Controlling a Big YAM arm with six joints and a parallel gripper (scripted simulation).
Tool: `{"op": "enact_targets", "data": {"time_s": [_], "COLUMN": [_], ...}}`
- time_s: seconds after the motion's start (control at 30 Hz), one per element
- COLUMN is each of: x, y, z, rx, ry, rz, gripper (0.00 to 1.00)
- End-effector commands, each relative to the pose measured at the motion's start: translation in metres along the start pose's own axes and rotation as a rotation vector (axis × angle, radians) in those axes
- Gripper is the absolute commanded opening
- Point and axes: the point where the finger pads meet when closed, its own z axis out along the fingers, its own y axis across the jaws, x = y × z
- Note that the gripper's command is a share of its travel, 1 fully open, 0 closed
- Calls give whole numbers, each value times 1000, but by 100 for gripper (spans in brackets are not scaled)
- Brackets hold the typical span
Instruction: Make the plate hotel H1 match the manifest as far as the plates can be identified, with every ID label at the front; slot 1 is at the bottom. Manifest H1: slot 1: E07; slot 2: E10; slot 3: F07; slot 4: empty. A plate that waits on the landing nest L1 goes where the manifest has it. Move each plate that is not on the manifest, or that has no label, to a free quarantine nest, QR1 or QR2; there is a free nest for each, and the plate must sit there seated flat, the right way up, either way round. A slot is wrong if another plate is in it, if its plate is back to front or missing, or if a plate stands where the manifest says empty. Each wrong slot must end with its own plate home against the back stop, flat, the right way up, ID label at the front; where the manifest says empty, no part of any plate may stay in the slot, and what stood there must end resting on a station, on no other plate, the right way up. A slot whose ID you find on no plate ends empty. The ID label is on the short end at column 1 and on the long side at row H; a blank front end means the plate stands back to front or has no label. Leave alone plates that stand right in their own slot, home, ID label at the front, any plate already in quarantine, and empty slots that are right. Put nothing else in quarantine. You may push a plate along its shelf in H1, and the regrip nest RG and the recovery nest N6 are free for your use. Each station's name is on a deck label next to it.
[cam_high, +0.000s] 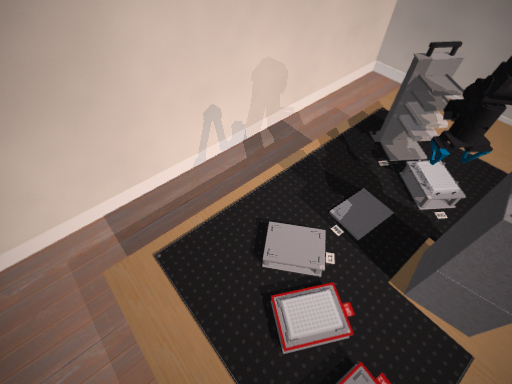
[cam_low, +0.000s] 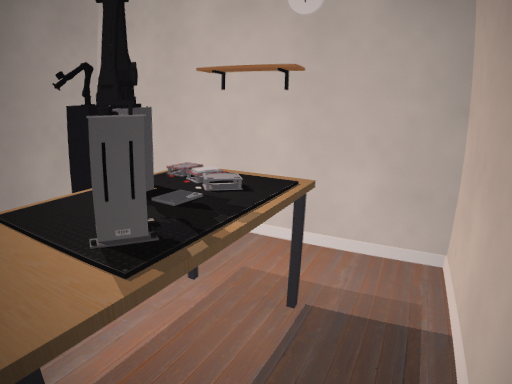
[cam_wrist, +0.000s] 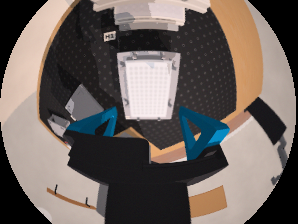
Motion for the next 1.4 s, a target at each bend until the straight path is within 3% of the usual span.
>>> {"op": "enact_targets", "data": {"time_s": [0.0, 1.37], "x": [-6, -6], "y": [-7, -7], "z": [3, 50], "rx": [1, 1], "ry": [-17, -19], "rz": [15, 6], "gripper": [100, 100]}}
